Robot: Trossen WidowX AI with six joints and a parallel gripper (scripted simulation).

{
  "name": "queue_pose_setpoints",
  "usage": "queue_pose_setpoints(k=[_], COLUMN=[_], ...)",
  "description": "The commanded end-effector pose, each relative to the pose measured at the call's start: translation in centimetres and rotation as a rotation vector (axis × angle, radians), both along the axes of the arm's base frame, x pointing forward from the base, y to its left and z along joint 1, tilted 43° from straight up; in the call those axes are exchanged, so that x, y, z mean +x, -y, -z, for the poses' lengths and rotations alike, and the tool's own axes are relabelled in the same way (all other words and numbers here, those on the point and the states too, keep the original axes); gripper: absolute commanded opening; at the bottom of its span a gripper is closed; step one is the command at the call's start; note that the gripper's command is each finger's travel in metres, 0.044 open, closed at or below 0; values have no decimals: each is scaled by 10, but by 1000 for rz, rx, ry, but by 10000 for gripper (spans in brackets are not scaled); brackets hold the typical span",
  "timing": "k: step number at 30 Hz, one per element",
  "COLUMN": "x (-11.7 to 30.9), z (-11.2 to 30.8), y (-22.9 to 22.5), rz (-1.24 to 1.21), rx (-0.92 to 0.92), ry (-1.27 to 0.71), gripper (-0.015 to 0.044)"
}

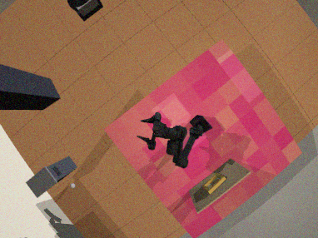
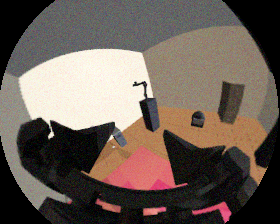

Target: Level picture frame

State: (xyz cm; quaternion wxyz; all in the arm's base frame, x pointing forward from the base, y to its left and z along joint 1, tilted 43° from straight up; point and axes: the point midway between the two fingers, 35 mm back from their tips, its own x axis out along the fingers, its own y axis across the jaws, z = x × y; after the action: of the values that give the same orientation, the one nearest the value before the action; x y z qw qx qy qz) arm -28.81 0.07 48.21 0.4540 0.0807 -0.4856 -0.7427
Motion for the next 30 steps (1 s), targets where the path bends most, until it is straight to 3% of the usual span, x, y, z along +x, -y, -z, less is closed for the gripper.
queue_pose_setpoints(k=[1,6,19,30], x=[0,5,91,196], z=[0,0,18,42], y=[-1,-46,-167,-214], rz=[6,206,871,1441], rx=[-5,-38,70,167], ry=[-4,-39,-1,75], gripper=[374,260,260,260])
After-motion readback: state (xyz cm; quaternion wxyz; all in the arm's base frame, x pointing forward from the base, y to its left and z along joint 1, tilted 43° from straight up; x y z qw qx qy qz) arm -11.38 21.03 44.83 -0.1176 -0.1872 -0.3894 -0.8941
